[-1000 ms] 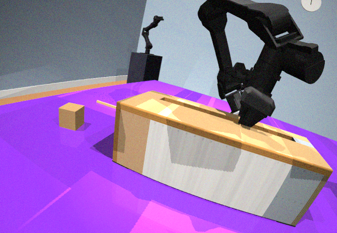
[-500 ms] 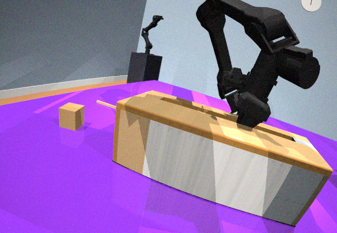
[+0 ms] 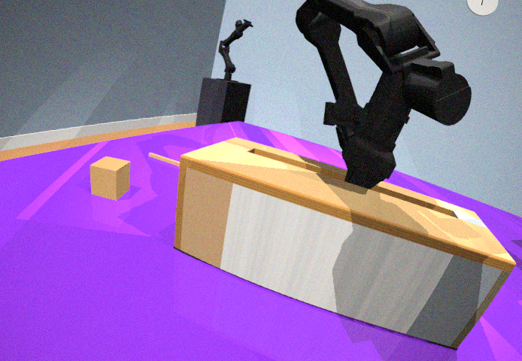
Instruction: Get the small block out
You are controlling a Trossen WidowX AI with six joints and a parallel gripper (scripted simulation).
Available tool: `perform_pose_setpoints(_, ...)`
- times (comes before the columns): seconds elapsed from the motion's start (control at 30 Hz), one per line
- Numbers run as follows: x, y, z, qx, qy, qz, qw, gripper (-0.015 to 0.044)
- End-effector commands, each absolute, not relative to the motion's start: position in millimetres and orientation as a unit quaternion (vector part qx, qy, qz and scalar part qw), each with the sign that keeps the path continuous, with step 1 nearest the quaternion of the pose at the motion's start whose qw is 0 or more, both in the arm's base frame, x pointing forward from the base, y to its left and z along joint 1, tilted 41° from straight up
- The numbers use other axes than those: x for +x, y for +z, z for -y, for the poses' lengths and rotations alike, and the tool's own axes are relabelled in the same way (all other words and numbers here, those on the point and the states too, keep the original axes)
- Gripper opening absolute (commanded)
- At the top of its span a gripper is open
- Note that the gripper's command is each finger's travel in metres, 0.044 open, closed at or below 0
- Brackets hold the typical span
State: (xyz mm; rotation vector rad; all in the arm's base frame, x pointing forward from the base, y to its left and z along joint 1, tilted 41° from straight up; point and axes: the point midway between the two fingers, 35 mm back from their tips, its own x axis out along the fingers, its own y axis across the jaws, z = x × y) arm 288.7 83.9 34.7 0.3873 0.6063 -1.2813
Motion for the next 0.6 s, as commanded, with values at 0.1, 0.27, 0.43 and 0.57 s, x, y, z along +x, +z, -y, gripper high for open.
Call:
perform_pose_setpoints(0.1,291,43,-73,0.174,-0.584,-0.276,0.743,0.0400)
perform_pose_setpoints(0.27,293,50,-66,0.173,-0.584,-0.276,0.743,0.0400)
perform_pose_setpoints(0.43,296,56,-59,0.173,-0.585,-0.276,0.743,0.0400)
perform_pose_setpoints(0.57,298,61,-53,0.173,-0.585,-0.276,0.743,0.0400)
